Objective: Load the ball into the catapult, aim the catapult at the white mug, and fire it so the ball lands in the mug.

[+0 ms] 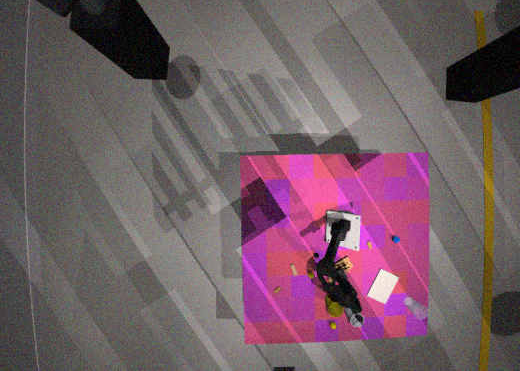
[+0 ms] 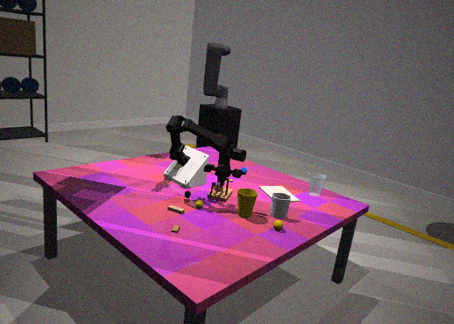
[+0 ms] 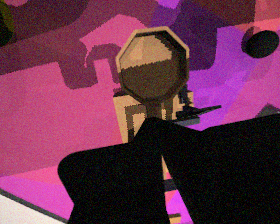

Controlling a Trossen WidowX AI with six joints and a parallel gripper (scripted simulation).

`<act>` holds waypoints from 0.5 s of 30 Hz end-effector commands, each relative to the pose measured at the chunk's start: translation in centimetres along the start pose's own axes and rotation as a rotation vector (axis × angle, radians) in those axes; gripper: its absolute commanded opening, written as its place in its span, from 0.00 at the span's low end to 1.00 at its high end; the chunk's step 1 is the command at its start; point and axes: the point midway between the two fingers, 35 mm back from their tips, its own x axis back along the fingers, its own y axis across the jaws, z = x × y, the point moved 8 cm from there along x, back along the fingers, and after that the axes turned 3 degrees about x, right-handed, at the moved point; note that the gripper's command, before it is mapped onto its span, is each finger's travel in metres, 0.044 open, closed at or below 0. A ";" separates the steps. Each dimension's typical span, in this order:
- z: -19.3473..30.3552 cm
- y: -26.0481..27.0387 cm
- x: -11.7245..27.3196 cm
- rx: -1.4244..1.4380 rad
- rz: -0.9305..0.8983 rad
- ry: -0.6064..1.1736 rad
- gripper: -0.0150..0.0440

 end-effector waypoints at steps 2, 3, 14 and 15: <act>-0.5 -0.1 -1.0 -0.005 0.005 -0.009 0.25; -0.5 -0.1 -1.2 -0.005 0.005 -0.009 0.25; -0.7 -0.1 -2.7 -0.005 0.005 -0.009 0.25; -0.7 -0.1 -2.9 -0.005 0.005 -0.009 0.25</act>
